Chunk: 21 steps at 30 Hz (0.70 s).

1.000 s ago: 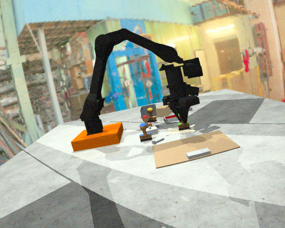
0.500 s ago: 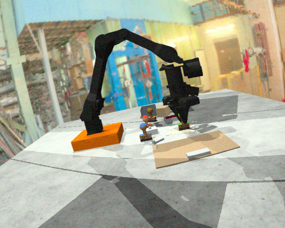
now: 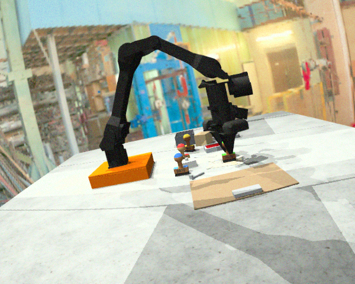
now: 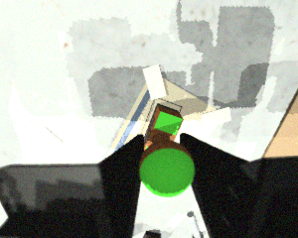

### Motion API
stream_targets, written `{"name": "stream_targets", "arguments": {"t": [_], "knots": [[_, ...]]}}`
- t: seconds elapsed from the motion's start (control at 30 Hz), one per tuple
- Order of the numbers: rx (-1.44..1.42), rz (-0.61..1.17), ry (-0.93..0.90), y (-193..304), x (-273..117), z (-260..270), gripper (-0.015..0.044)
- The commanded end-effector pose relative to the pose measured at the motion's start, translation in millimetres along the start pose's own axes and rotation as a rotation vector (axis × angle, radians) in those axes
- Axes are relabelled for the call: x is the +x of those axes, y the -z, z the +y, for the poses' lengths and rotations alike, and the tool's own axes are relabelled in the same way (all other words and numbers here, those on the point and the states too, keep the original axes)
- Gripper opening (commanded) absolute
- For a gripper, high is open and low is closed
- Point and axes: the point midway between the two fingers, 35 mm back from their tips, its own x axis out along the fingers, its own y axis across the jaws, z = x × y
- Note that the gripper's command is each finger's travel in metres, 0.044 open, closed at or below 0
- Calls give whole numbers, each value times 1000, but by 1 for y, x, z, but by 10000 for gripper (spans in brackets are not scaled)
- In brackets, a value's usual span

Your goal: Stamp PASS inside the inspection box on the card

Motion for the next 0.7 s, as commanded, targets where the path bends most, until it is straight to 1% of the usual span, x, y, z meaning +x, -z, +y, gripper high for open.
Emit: {"name": "stream_targets", "arguments": {"t": [0.0, 0.67], "knots": [[-5, -2, -2, -1, -1, 0, 0], [-5, -2, -2, -1, -10, 0, 0]]}}
